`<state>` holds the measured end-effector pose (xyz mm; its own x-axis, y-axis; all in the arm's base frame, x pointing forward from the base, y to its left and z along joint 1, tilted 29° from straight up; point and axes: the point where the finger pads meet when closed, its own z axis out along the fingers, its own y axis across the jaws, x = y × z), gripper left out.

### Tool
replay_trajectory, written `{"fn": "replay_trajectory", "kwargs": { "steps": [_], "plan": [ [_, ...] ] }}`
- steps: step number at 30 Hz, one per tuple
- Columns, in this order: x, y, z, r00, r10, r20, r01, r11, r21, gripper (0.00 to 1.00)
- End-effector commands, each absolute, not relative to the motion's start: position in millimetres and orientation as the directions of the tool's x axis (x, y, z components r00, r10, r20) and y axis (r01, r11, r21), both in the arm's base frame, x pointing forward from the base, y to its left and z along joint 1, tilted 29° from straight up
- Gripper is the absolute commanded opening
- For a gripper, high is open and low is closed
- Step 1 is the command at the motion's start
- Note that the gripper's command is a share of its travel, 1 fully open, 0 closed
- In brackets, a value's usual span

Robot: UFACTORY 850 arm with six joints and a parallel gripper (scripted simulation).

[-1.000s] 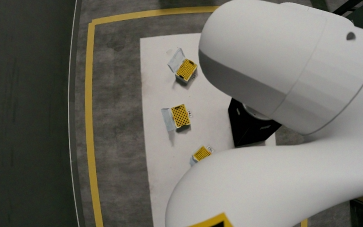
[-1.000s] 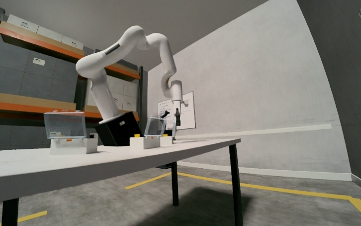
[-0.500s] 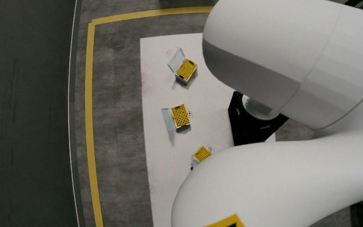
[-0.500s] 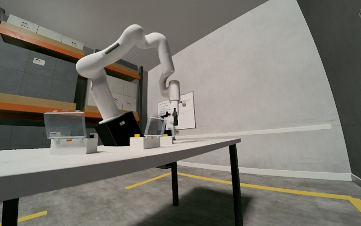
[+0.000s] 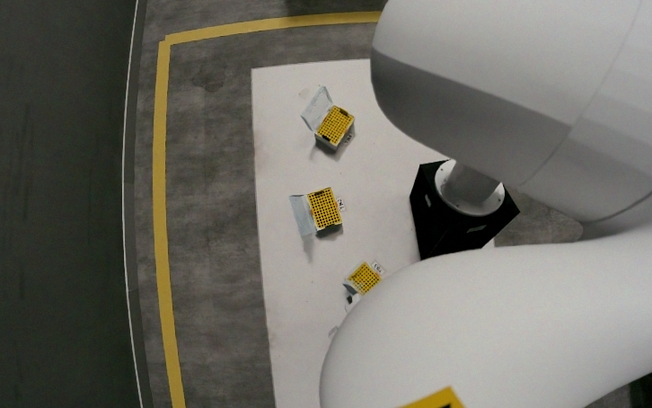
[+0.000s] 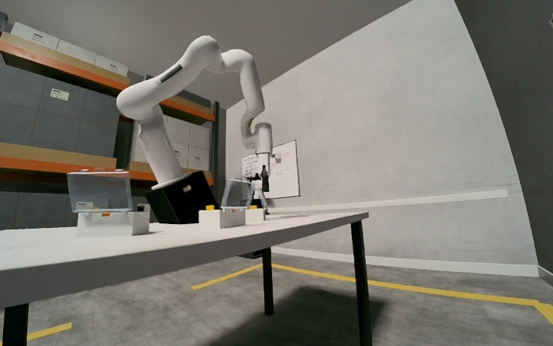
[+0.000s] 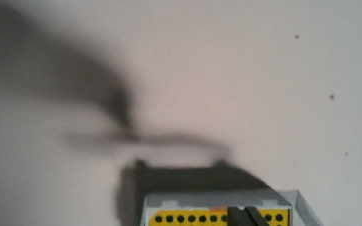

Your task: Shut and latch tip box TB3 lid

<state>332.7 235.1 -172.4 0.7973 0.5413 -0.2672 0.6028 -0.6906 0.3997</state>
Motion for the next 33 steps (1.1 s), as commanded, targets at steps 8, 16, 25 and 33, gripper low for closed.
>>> {"fn": "replay_trajectory", "kwargs": {
  "steps": [8,16,25,33],
  "plan": [
    [323,230,-167,0.797,0.542,-0.265,0.602,-0.691,0.400,0.00],
    [323,230,-167,0.797,0.542,-0.265,0.602,-0.691,0.400,0.00],
    [323,230,-167,0.797,0.542,-0.265,0.602,-0.691,0.400,0.00],
    [322,236,-155,0.797,0.542,-0.265,0.602,-0.691,0.400,0.00]
  ]
}}
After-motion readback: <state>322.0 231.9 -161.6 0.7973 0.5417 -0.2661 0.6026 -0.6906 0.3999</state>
